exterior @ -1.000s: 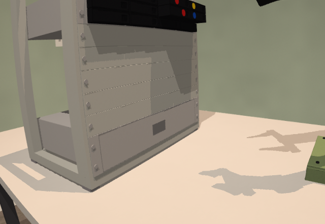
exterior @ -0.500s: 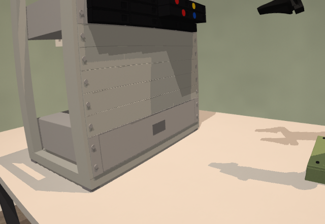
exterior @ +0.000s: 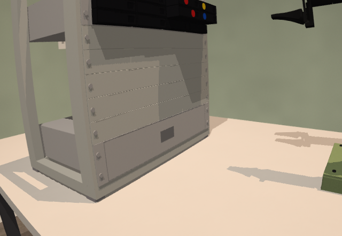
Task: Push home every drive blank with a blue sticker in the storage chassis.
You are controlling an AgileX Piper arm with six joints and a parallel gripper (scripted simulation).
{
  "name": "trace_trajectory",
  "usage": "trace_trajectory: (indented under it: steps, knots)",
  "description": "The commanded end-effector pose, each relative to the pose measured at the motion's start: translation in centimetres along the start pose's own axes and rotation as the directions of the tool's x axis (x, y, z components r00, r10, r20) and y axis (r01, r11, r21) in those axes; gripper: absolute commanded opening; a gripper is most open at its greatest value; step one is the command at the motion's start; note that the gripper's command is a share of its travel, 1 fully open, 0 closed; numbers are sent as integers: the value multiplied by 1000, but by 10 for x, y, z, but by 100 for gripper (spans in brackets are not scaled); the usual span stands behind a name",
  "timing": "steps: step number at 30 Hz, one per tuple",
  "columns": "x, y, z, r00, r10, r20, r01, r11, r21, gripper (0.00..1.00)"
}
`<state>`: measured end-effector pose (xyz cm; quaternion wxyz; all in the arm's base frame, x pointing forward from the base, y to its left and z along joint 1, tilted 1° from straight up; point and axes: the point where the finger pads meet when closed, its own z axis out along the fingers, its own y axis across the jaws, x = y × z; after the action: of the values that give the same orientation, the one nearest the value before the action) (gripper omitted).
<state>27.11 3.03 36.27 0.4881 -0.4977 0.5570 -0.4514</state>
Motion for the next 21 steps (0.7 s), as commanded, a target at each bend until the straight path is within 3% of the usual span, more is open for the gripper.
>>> trace_trajectory:
  steps: [1,21]
  knots:
    - [3,-2,0,1000,-11,1,11,1000,19,100]
    - [17,-4,1,995,-97,-9,97,991,93,100]
